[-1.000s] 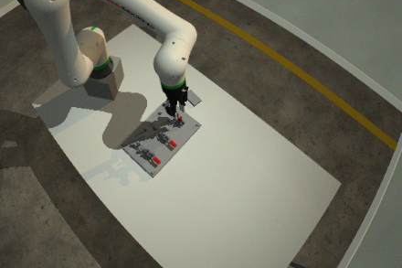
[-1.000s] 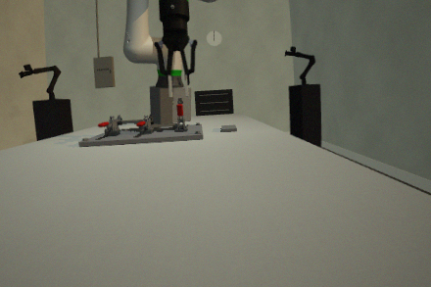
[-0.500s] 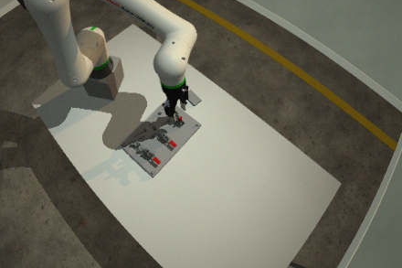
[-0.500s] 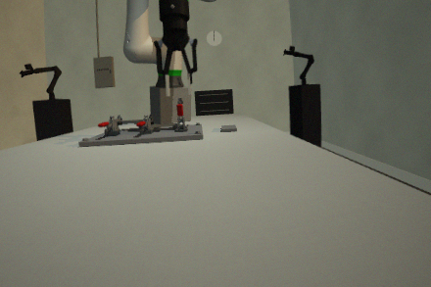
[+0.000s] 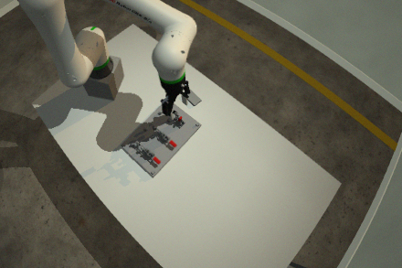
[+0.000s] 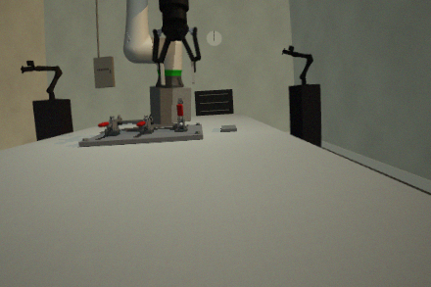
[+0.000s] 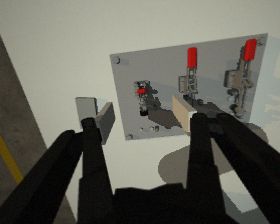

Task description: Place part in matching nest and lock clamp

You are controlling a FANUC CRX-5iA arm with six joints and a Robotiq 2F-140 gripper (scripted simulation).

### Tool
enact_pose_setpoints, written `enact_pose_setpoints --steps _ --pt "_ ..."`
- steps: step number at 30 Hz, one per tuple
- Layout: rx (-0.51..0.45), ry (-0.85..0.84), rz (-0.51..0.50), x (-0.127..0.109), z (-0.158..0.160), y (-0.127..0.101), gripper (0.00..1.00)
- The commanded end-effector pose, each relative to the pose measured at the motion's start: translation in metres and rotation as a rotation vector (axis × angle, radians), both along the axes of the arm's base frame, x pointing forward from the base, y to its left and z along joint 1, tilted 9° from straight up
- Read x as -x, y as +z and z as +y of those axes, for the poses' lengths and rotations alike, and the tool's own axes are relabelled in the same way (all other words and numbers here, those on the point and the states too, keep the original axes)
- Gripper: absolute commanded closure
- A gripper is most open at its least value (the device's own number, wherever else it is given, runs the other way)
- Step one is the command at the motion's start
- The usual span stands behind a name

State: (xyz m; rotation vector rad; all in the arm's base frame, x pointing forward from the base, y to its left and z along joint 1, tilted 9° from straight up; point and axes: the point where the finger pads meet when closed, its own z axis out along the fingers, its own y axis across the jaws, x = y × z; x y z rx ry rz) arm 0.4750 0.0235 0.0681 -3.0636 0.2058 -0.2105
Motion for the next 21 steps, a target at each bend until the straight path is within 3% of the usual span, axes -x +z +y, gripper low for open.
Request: enact_pose_setpoints --steps 1,21 --pt "0.000 0.000 0.000 0.0026 -0.0010 0.0188 0.42" --pt "0.000 0.000 0.000 0.0054 0.0057 0.0279 0.42"
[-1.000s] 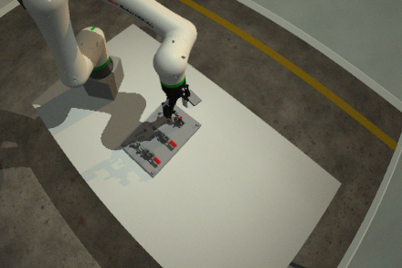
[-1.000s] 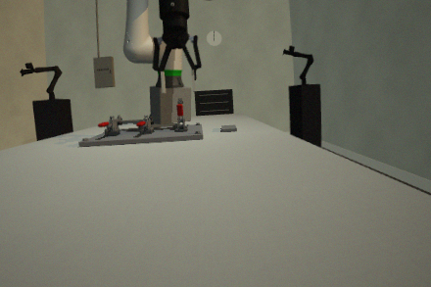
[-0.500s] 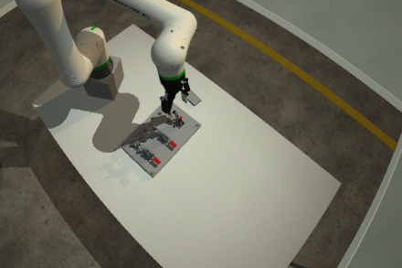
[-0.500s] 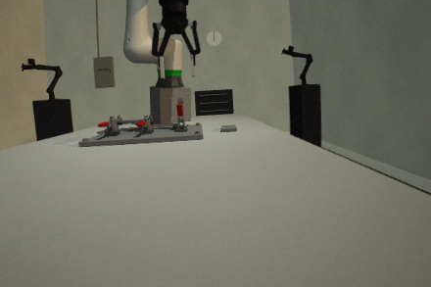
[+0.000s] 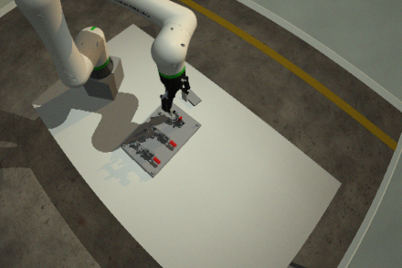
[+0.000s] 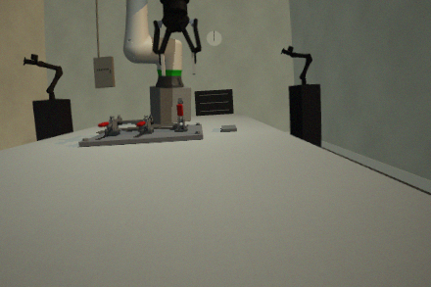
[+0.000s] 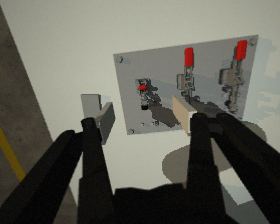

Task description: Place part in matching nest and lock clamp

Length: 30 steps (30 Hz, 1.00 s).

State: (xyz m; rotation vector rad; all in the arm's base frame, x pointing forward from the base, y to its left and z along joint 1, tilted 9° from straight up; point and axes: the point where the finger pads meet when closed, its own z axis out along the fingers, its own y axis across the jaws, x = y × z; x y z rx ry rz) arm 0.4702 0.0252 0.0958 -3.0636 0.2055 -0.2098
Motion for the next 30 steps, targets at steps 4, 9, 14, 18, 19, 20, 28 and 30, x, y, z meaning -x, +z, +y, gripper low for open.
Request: enact_pose_setpoints --steps 4,9,14,18,19,20,28,30 --pt "0.000 0.000 0.000 0.003 0.013 0.001 0.42" --pt "0.000 0.000 0.000 0.005 0.022 0.001 0.42" --pt "0.000 0.000 0.000 0.009 0.042 0.001 0.42" --pt "0.000 0.000 0.000 0.013 0.061 0.002 0.42" --pt "0.000 0.000 0.000 0.014 0.066 0.002 0.42" --pt "0.000 0.000 0.000 0.015 0.071 0.002 0.42" --pt "0.000 0.000 0.000 0.021 0.100 0.003 0.42" --pt "0.000 0.000 0.000 0.023 0.110 0.003 0.42"
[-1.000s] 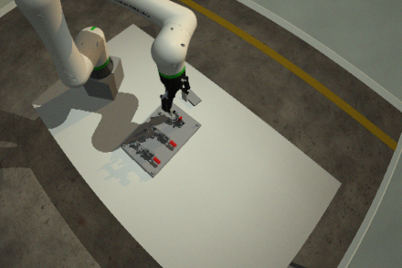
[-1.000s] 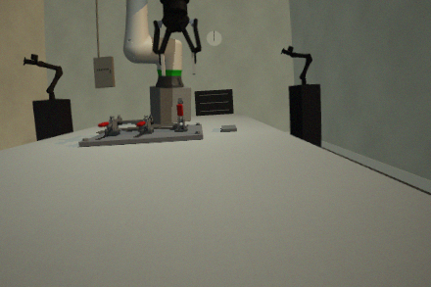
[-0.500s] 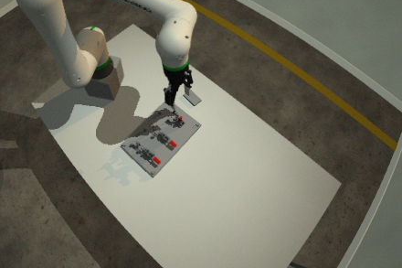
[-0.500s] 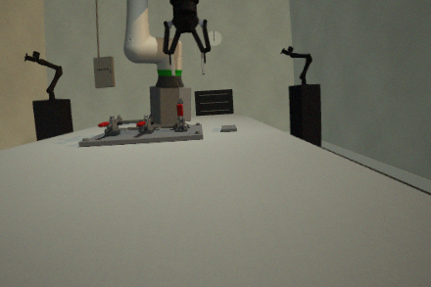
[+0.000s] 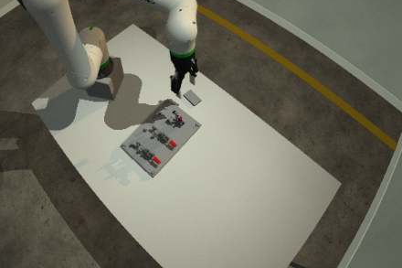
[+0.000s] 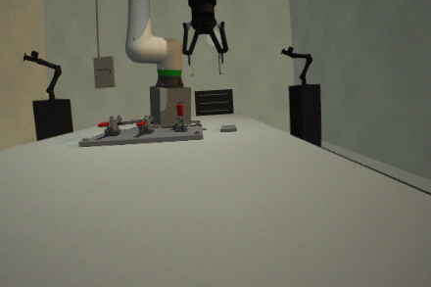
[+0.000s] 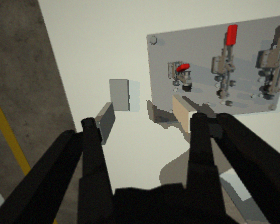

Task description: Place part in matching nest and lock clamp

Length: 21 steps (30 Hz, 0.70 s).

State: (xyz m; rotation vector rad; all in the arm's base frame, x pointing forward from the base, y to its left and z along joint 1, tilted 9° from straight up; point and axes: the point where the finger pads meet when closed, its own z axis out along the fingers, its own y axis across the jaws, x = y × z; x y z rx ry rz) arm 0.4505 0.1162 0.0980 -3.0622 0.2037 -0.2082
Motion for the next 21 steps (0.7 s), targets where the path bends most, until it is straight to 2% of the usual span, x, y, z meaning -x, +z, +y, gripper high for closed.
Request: enact_pose_setpoints --steps 1,9,21 --pt "0.002 -0.001 -0.001 0.005 0.024 0.001 0.42" --pt "0.002 -0.001 -0.001 0.011 0.053 0.002 0.42" --pt "0.002 -0.001 -0.001 0.014 0.068 0.002 0.42"
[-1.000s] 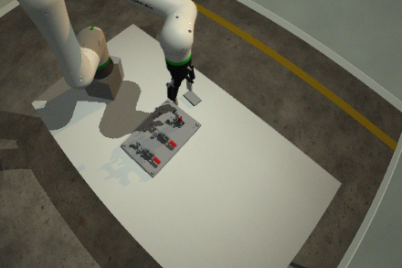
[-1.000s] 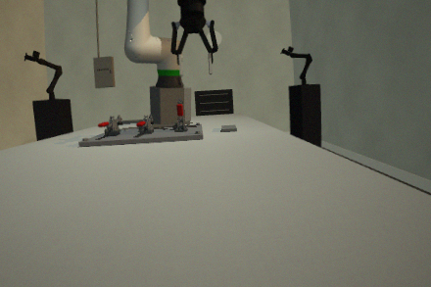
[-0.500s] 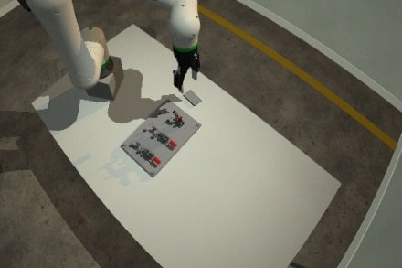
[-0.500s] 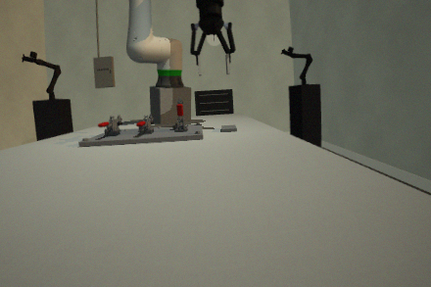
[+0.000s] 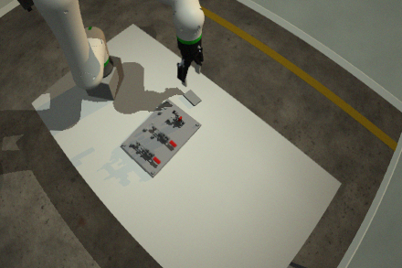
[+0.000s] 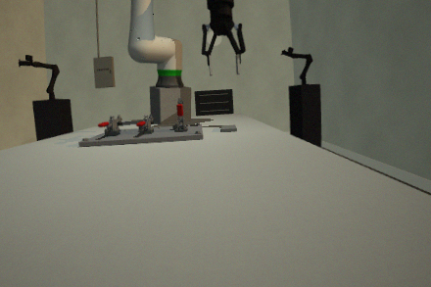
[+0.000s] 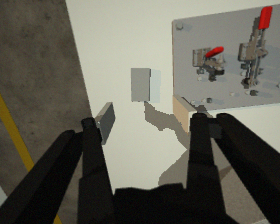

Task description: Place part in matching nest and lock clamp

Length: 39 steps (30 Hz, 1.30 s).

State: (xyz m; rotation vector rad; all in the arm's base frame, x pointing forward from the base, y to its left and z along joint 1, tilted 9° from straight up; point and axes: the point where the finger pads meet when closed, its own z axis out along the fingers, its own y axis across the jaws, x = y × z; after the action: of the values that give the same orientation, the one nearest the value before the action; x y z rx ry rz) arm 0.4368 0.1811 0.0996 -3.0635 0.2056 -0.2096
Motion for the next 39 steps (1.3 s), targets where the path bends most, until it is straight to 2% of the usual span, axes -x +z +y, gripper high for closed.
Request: enact_pose_setpoints --steps 1,19,28,39 --pt "0.000 0.000 -0.001 0.0005 0.0034 0.0003 0.42" --pt "0.000 -0.002 0.000 0.0006 0.0036 0.0003 0.42" --pt "-0.017 -0.120 0.006 0.0006 0.0036 0.0003 0.42" --pt "-0.017 -0.122 0.006 0.0005 0.0036 0.0003 0.42"
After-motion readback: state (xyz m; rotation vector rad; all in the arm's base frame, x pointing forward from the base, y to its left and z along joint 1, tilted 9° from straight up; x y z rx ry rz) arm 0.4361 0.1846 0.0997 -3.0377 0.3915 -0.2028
